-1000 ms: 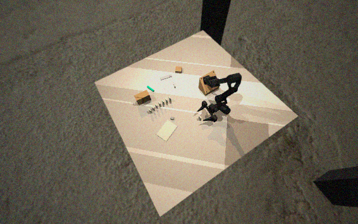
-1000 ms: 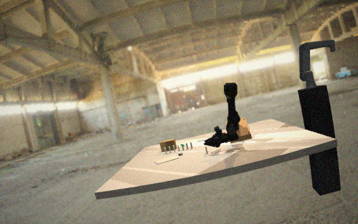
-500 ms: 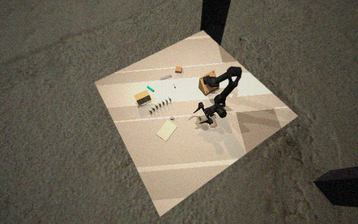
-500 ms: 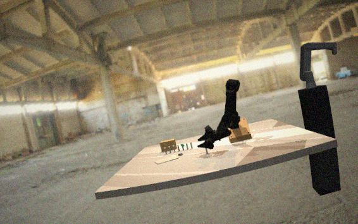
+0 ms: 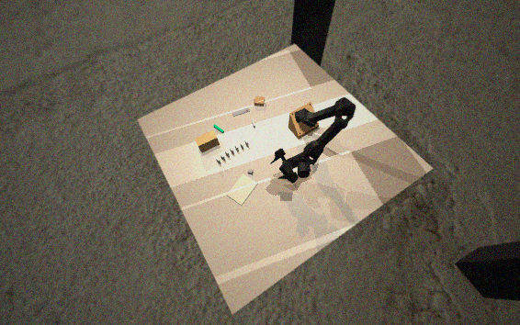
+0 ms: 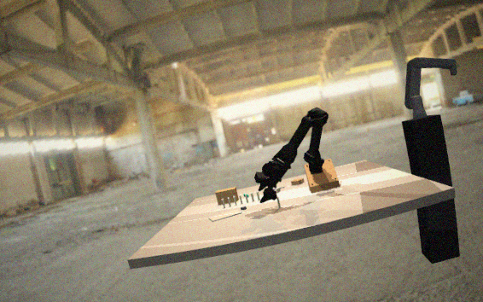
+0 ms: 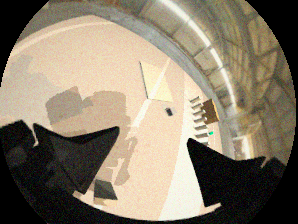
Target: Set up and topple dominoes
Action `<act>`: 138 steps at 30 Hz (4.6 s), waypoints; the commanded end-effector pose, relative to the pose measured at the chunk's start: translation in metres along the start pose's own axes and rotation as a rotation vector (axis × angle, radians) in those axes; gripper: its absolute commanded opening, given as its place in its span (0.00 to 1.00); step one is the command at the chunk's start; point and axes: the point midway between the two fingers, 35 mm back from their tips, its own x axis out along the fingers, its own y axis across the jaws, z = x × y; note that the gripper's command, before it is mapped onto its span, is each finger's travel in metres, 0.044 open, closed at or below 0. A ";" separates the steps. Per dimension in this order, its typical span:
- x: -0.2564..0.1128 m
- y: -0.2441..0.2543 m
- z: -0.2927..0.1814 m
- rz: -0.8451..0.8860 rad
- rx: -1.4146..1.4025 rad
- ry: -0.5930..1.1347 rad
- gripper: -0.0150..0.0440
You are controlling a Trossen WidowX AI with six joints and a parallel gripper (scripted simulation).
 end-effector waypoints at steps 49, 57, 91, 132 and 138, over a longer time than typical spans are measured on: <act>-0.035 0.033 -0.051 0.445 0.256 0.767 1.00; -0.033 0.035 -0.053 0.445 0.256 0.767 0.87; -0.119 -0.028 0.029 0.445 0.251 0.769 0.44; 0.045 -0.285 -0.017 0.419 0.250 0.767 0.44; 0.071 -0.270 -0.037 0.416 0.249 0.765 0.44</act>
